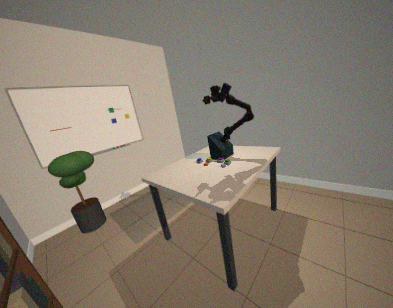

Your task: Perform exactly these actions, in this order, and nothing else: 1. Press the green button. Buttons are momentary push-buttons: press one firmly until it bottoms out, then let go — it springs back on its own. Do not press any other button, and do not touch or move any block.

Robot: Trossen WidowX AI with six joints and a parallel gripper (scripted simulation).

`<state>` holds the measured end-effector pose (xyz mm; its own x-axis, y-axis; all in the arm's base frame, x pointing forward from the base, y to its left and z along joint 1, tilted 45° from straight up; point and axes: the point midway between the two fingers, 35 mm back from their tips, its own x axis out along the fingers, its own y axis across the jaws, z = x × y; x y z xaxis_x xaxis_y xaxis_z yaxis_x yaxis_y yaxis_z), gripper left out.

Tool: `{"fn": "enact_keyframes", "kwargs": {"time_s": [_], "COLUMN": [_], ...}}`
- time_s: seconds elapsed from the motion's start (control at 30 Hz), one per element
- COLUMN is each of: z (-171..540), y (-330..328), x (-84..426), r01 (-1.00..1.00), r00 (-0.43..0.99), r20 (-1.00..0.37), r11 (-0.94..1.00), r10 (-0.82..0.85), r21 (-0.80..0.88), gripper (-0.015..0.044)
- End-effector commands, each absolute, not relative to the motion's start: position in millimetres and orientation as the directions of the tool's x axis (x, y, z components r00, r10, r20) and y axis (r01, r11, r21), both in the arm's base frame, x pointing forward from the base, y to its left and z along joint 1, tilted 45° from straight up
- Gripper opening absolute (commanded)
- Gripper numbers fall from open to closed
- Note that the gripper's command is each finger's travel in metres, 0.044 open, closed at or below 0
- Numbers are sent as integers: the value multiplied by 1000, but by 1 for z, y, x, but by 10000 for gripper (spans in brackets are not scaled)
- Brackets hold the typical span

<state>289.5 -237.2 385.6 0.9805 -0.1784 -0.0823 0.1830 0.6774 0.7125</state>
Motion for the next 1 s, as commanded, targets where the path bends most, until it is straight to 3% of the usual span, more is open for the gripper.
{"fn": "enact_keyframes", "kwargs": {"time_s": [0.0, 0.37, 0.73, 0.97], "z": [326, 200, 110, 108], "y": [-197, -63, 70, 74], "x": [317, 325, 230, 224], "r01": [195, 192, 113, 108], "r00": [971, 730, 153, 121], "r20": [-238, -553, -703, -704], "r11": [652, 656, 694, 695], "r10": [-22, 401, 695, 700], "r21": [733, 730, 711, 711], "gripper": [400, 400, 400, 400]}}
